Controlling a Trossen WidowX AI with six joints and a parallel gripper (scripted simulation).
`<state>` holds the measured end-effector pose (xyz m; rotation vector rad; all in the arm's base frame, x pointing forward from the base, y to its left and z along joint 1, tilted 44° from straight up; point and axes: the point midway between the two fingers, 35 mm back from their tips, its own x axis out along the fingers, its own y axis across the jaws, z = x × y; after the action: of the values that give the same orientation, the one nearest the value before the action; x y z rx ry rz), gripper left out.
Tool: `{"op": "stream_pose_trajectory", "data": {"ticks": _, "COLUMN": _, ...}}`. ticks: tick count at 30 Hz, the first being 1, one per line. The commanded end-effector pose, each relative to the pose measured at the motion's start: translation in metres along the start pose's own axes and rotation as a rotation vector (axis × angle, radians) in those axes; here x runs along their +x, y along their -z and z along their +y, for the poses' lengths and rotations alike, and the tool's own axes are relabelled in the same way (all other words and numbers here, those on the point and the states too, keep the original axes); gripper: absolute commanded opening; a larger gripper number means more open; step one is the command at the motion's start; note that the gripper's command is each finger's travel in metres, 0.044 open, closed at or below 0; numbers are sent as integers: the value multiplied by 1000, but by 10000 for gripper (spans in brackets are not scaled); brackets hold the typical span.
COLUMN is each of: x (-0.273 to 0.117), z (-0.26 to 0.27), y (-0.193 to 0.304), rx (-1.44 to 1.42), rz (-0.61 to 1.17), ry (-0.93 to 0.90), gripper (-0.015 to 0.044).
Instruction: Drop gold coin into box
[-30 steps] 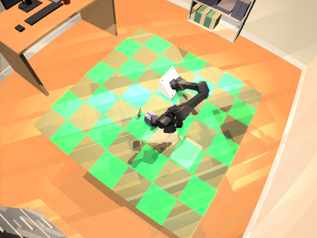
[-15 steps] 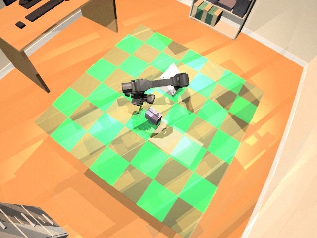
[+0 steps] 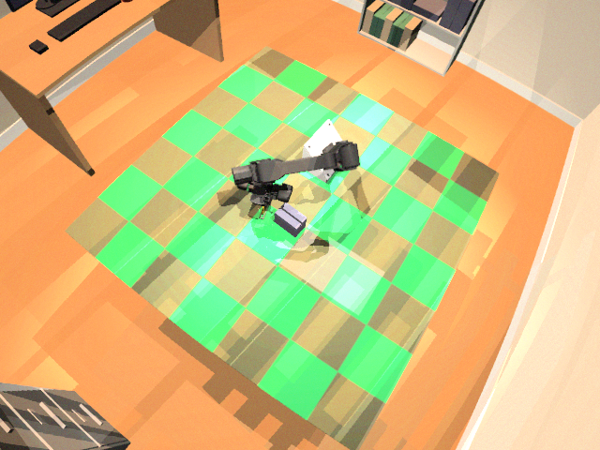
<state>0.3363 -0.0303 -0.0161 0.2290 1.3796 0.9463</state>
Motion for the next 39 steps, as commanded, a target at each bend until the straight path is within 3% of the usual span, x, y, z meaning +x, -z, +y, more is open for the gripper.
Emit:
{"op": "stream_pose_trajectory", "data": {"ticks": 1, "x": 5, "z": 0, "y": -1, "rx": 3, "rz": -5, "ry": 0, "gripper": 161}}
{"op": "stream_pose_trajectory", "data": {"ticks": 39, "x": 67, "z": 0, "y": -2, "rx": 2, "rz": -6, "ry": -2, "gripper": 161}}
